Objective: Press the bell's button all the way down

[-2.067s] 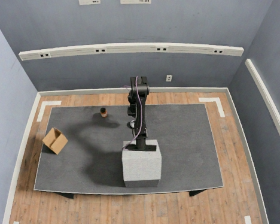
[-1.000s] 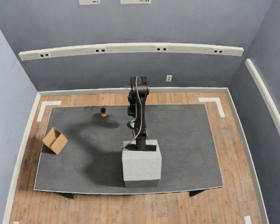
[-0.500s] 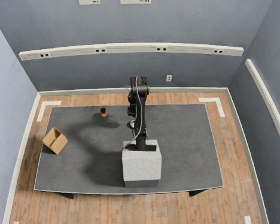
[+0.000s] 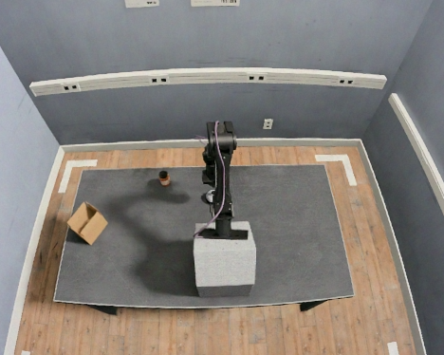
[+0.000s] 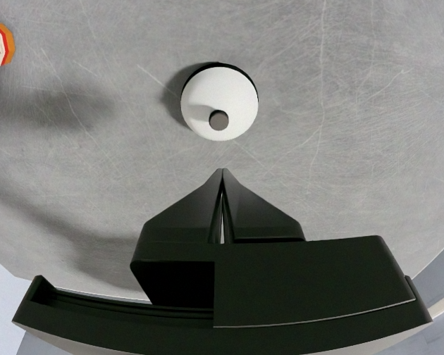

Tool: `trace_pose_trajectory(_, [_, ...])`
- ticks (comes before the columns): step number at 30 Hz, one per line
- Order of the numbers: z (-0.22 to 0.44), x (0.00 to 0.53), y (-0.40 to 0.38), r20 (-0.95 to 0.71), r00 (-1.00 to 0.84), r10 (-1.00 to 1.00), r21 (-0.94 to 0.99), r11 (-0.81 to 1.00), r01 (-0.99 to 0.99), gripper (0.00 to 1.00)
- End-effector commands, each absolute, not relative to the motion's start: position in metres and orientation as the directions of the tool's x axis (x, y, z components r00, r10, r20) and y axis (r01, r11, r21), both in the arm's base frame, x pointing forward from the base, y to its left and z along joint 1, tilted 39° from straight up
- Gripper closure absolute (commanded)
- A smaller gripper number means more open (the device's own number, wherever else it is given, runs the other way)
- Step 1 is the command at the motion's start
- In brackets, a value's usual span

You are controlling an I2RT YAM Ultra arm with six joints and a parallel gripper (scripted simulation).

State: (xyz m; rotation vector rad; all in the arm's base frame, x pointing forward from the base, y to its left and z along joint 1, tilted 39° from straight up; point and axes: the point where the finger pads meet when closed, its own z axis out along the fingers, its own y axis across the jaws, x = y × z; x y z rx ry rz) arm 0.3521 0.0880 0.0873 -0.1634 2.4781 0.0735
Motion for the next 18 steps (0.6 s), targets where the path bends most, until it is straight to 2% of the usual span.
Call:
trace_pose_trajectory(1, [0.103, 0.362, 0.093, -0.657, -0.747, -0.106, 0.008, 0.989, -0.147, 1.00])
trace_pose_trajectory(18, [0.085, 0.379, 0.093, -0.649, -0.755, -0.098, 0.013, 0.990, -0.140, 1.00])
